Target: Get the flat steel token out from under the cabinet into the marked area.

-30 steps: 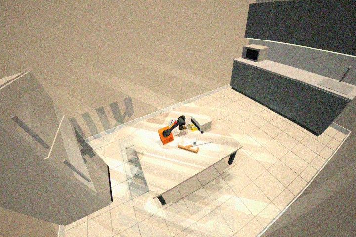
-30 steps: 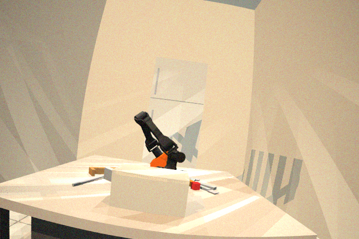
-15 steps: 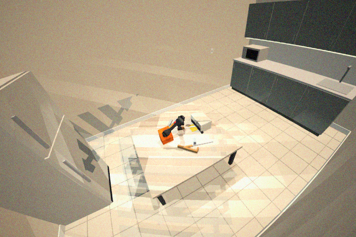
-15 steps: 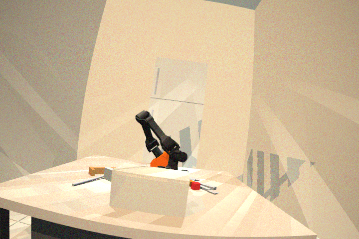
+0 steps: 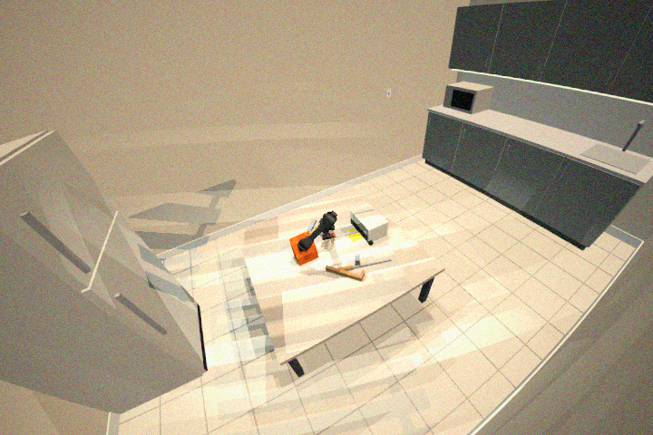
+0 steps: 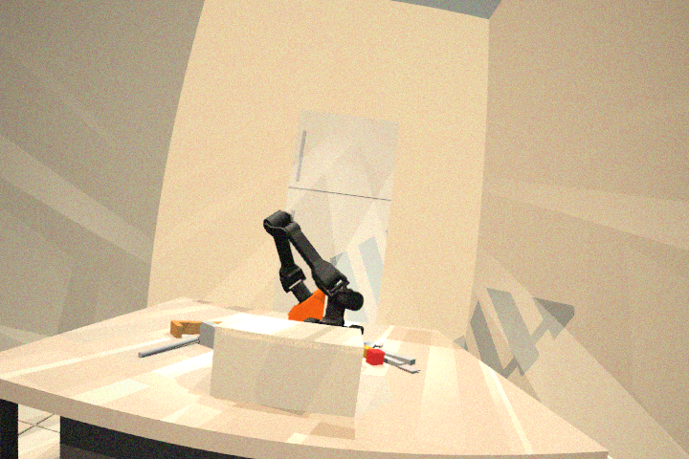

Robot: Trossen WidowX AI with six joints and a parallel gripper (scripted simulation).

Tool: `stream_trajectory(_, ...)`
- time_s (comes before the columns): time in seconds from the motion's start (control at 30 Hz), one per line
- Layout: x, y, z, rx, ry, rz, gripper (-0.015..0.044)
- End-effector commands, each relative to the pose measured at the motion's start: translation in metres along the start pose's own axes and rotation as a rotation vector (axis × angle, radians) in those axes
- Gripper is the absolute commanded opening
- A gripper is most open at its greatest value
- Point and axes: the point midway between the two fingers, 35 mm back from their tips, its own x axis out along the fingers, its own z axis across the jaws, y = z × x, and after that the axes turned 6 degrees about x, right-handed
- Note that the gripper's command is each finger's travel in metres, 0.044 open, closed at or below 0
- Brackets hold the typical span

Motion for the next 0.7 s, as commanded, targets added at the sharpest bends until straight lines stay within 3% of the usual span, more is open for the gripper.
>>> stream_trajectory(0.0, 0.0009, 0.0105, -0.0016, -0.002, 0.005, 0.002, 0.0)
stream_trajectory(0.67, -0.0013, 0.0123, 0.0001, -0.1, 0.002, 0.001, 0.0)
